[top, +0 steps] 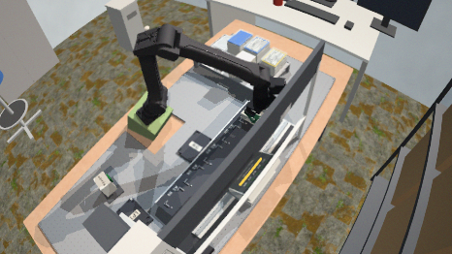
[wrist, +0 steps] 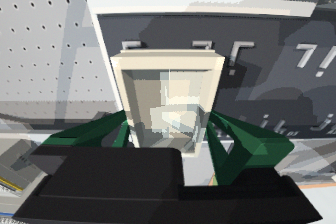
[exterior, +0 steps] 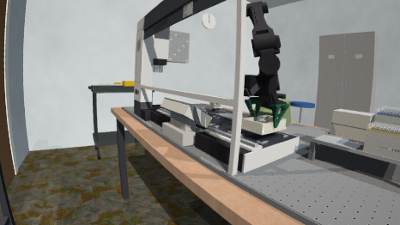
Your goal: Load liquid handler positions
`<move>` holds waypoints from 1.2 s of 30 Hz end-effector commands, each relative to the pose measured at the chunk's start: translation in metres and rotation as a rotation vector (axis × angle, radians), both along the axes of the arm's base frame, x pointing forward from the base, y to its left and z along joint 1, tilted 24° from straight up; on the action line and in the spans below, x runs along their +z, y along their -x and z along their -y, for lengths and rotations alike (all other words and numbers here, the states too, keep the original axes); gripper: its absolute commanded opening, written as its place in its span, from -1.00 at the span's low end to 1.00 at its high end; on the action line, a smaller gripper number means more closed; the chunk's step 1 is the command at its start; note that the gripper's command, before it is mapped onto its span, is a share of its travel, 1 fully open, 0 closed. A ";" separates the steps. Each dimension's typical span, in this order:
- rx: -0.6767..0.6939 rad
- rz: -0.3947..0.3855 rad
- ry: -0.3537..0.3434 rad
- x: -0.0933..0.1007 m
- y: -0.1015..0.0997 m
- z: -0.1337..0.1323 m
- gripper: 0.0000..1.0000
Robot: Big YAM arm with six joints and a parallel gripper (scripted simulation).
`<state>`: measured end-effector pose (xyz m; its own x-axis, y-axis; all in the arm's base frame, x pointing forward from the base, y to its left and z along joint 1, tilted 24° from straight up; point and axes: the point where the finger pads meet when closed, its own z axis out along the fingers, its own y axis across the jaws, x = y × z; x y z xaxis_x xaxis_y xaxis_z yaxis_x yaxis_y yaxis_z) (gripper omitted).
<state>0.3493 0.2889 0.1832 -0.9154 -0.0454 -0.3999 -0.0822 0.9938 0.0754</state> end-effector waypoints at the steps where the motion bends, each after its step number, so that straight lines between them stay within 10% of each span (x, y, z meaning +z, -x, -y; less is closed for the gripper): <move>1: 0.023 0.023 -0.017 0.006 -0.003 -0.007 -1.00; 36: 0.010 0.036 -0.032 0.006 -0.012 -0.010 -1.00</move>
<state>0.3545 0.2907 0.1688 -0.9151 -0.0467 -0.4004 -0.0839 0.9936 0.0759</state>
